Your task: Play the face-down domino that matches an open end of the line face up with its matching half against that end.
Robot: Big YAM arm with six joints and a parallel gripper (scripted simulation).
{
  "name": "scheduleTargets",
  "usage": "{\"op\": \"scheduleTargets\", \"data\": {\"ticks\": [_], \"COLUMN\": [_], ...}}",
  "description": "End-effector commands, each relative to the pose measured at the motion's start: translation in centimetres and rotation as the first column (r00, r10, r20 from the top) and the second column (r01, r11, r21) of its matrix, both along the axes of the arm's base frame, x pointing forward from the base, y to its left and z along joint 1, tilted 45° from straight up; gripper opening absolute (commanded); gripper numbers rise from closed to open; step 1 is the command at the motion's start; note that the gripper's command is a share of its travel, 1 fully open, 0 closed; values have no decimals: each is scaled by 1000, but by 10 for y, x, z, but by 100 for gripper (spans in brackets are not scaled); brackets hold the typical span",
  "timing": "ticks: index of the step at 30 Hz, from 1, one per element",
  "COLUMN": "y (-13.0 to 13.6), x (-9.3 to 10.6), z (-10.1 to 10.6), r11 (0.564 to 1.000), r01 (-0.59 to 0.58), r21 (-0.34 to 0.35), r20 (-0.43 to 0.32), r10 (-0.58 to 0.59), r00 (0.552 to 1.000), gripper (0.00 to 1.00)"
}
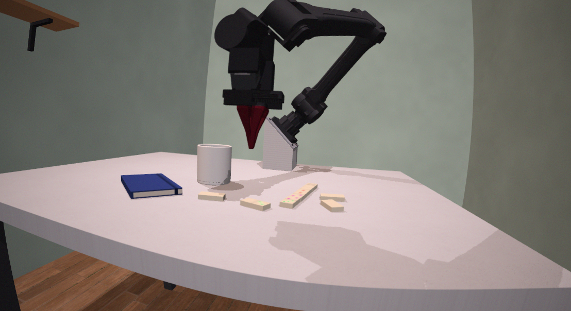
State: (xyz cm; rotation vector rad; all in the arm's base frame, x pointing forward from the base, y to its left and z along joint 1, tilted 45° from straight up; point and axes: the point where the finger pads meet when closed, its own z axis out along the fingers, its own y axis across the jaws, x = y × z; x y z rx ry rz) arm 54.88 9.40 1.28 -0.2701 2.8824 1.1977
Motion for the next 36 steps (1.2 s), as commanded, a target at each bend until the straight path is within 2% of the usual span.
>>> {"op": "scheduleTargets", "data": {"ticks": [1,2,3,7,12,19,20,23,27,30,36], "y": [-3,-3,-1,8,19,19,18,19,21,21,21], "x": [3,3,2,1,-1,-1,-10,-8,-6,-5,-5], "z": [4,4,4,5,7,7,-8,-3,3,6,6], "r11": [1000,1000,1000,985,941,937,943,898,822,777,777], "r01": [6,6,-31,-175,-334,-346,-330,-433,-552,-602,-602], "r21": [0,0,1,-6,-43,-47,-34,-72,-142,-184,-184], "r20": [9,9,49,207,380,393,343,454,582,636,636], "r10": [-6,-6,31,173,325,335,322,416,520,561,561], "r00": [1000,1000,998,963,866,856,883,788,625,530,530], "gripper": [0,0,43,43,43,43,43,43,43,43,43]}}
